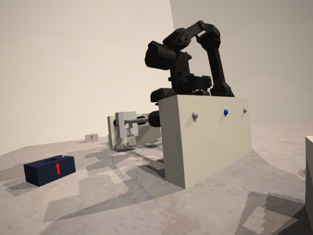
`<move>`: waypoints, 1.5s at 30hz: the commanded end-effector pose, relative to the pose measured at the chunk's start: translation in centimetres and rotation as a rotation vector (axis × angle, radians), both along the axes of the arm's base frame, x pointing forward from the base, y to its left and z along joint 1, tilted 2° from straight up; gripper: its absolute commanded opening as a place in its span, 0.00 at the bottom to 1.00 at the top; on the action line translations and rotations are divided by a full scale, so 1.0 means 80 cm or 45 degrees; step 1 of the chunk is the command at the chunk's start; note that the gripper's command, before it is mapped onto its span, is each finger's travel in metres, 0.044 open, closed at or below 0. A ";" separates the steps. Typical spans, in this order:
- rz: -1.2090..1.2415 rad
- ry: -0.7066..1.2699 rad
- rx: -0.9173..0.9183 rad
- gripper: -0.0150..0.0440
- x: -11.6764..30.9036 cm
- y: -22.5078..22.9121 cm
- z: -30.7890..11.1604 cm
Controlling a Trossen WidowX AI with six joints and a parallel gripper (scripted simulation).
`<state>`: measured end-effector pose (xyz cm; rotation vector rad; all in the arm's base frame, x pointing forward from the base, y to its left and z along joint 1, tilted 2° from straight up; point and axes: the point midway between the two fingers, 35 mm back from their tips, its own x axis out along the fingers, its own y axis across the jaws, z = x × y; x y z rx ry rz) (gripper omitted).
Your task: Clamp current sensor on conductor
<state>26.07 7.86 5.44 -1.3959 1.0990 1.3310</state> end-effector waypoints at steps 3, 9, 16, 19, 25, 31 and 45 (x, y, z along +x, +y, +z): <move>0.006 0.013 0.001 1.00 -0.002 0.000 -0.014; 0.000 0.003 -0.001 0.95 -0.001 0.000 -0.009; 0.000 0.003 -0.001 0.88 -0.001 0.000 -0.009; 0.000 0.003 -0.001 0.84 -0.001 0.000 -0.009; 0.000 0.003 -0.001 0.77 -0.001 0.000 -0.009; 0.000 0.003 -0.001 0.61 -0.001 0.000 -0.009; 0.000 0.003 -0.001 0.25 -0.001 0.000 -0.009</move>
